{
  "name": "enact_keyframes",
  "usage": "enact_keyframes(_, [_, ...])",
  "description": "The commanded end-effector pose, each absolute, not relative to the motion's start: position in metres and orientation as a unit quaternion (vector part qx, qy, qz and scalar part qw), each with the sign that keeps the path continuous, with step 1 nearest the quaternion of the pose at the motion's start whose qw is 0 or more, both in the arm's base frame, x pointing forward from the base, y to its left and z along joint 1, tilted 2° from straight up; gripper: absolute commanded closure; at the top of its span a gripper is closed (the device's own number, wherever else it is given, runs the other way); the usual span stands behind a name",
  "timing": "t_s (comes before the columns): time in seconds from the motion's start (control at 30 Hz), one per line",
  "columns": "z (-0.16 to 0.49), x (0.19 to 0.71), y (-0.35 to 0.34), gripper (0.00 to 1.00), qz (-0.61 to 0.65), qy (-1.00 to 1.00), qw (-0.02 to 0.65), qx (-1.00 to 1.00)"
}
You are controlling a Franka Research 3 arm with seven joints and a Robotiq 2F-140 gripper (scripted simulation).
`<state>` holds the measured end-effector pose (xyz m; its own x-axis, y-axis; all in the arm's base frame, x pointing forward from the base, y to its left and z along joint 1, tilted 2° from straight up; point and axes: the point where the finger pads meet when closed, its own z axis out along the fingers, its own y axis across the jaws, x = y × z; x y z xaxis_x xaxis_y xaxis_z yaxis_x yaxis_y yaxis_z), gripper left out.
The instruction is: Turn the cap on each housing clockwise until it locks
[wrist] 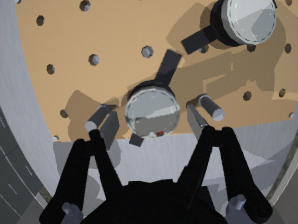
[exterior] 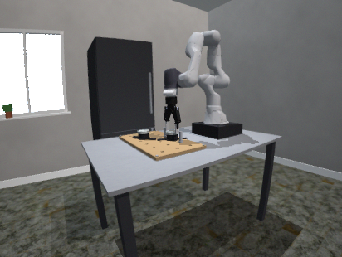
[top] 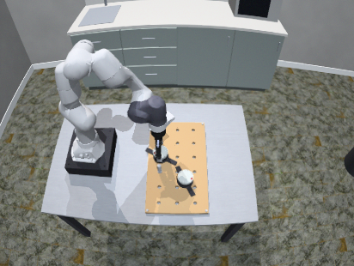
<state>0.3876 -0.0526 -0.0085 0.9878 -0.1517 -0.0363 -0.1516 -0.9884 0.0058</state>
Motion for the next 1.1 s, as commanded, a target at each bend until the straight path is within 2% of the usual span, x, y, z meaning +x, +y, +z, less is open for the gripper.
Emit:
enact_keyframes(0.0, [-0.0080, 0.3900, -0.0535, 0.22, -0.015, -0.072, 0.002, 0.997])
enact_keyframes(0.77, [-0.0080, 0.3900, -0.0535, 0.22, -0.015, -0.072, 0.002, 0.997])
enact_keyframes(0.8, [-0.0080, 0.3900, -0.0535, 0.90, -0.015, -0.072, 0.002, 0.997])
enact_keyframes(1.07, [-0.0080, 0.3900, -0.0535, 0.90, -0.015, -0.072, 0.002, 0.997])
